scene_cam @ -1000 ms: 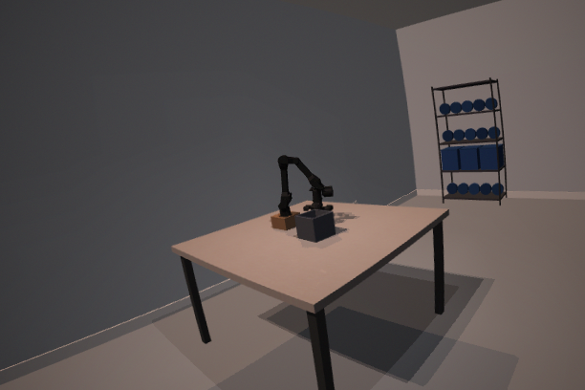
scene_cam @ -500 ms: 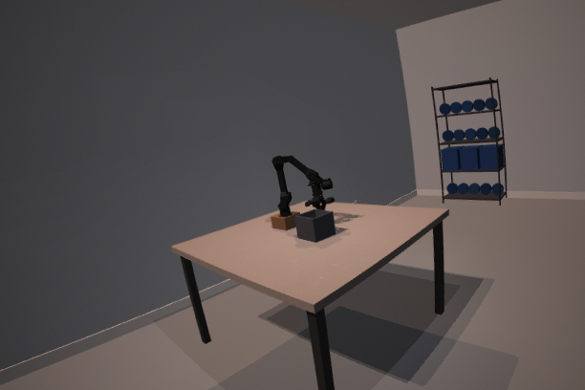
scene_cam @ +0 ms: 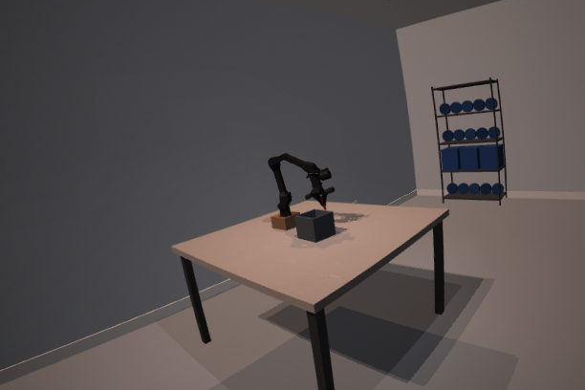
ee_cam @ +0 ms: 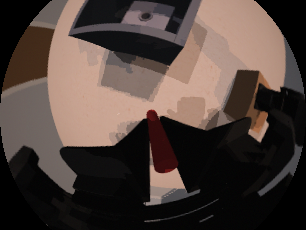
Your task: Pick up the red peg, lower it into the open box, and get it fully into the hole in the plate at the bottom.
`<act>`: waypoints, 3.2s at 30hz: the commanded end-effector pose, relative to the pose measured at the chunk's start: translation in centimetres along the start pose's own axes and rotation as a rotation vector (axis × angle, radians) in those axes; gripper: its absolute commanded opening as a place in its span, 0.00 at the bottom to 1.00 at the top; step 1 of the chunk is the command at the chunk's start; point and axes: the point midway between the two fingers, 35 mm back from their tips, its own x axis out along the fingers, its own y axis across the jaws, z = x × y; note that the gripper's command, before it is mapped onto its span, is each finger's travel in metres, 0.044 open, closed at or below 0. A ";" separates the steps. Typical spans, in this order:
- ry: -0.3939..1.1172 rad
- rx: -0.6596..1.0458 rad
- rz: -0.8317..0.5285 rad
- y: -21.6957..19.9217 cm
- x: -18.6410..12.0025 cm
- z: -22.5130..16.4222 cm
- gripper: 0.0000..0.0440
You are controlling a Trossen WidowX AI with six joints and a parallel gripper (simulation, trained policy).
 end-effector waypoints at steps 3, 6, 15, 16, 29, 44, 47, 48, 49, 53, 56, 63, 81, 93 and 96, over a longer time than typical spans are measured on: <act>-0.030 -0.003 0.024 1.0 -2.4 2.0 0.00; -0.044 -0.001 0.020 1.2 -3.3 3.1 0.00; -0.086 0.010 -0.001 1.2 -4.5 6.5 0.00; -0.089 0.011 -0.004 1.2 -4.5 6.8 0.00; -0.114 0.022 -0.044 0.9 -4.5 10.6 0.00; -0.109 0.023 -0.086 0.5 -2.9 14.2 0.00; -0.106 0.025 -0.095 0.3 -2.2 14.8 0.00; -0.105 0.026 -0.098 0.2 -2.0 14.9 0.00; -0.103 0.027 -0.101 0.1 -1.7 15.1 0.00; -0.095 0.029 -0.110 -0.2 -0.7 15.6 0.00; -0.088 0.028 -0.111 -0.2 0.0 15.9 0.00; -0.079 0.021 -0.107 -0.2 1.4 16.8 0.00; -0.058 -0.042 -0.130 -0.6 5.2 17.9 0.02; -0.012 -0.066 -0.147 -0.3 5.6 18.2 0.31; 0.019 -0.057 -0.131 0.1 5.1 18.4 0.36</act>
